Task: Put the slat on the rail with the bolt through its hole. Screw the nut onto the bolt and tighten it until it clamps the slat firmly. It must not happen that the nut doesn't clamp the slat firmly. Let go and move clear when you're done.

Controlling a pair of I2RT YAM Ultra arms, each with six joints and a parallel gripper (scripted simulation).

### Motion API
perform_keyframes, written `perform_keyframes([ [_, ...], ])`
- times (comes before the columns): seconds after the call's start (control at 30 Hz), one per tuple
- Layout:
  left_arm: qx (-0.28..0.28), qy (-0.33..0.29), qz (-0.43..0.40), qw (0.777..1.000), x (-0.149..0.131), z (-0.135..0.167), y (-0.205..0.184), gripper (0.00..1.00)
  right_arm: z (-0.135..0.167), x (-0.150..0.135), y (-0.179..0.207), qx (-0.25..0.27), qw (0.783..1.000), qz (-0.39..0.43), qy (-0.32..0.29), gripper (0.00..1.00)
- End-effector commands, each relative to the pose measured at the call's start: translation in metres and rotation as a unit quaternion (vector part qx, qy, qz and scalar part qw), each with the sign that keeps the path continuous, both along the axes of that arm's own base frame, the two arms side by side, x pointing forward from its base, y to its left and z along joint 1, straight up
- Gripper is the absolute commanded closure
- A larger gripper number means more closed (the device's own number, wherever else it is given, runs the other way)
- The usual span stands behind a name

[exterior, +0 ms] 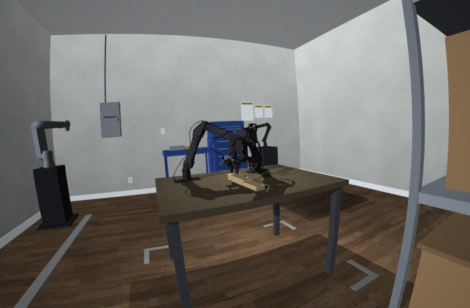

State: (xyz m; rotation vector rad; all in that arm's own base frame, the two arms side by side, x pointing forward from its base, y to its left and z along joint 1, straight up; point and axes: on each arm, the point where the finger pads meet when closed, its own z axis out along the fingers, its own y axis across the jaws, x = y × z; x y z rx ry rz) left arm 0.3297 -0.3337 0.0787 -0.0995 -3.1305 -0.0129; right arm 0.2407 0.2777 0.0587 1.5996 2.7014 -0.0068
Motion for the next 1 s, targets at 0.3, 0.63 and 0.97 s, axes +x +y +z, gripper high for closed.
perform_keyframes([
  [0.3,-0.009,-0.009,0.010,1.000,0.0027,0.0178,0.0010,0.00,0.0036,0.0012,0.0014,0.004,1.000,0.000,-0.004,0.66],
  [0.63,-0.009,-0.009,0.010,1.000,0.0027,0.0178,0.0010,0.00,0.0036,0.0012,0.0014,0.004,1.000,0.000,-0.004,0.66],
  [0.97,-0.009,-0.010,0.010,1.000,0.0037,0.0122,-0.0001,0.00,0.0036,0.0012,0.0014,0.004,1.000,0.000,-0.004,0.66],
])
